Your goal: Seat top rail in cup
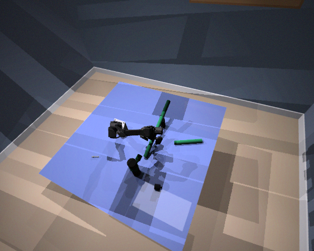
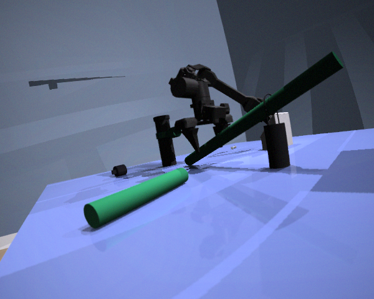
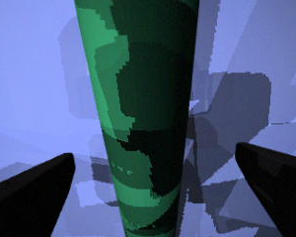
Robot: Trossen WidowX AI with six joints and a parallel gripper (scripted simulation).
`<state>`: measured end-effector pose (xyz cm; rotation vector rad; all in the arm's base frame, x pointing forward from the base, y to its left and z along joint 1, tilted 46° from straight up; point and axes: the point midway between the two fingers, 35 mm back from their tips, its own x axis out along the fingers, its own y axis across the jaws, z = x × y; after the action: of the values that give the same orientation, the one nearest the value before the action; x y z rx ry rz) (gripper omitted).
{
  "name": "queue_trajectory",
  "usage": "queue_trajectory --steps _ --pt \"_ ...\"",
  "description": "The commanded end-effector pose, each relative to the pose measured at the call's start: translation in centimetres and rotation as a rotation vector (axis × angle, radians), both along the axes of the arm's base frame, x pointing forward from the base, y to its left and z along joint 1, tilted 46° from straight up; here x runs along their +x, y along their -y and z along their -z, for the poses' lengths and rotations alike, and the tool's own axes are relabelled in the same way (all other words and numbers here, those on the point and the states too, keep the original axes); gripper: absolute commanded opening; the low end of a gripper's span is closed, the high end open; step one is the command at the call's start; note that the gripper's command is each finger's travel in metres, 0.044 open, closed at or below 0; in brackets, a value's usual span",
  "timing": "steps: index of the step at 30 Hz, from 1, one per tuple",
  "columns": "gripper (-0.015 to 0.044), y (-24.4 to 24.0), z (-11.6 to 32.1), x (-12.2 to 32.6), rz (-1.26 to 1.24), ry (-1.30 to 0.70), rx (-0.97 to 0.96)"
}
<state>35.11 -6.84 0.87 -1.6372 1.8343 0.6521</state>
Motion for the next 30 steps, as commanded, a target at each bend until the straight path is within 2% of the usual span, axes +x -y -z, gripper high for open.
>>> queue_trajectory --steps 1,10,20,28,30 --pt "0.044 0.45 0.41 -0.09 -0.005 -0.004 -0.005" --pt "0.044 1.31 1.2 -0.28 -0.005 -0.005 -0.007" --pt "0.0177 1.3 1.22 -0.24 -0.005 -0.005 -0.007" --pt "0.0124 1.3 1.22 -0.24 -0.005 -0.005 -0.007" --pt "0.0072 1.15 1.09 -0.26 -0.005 -0.005 -0.006"
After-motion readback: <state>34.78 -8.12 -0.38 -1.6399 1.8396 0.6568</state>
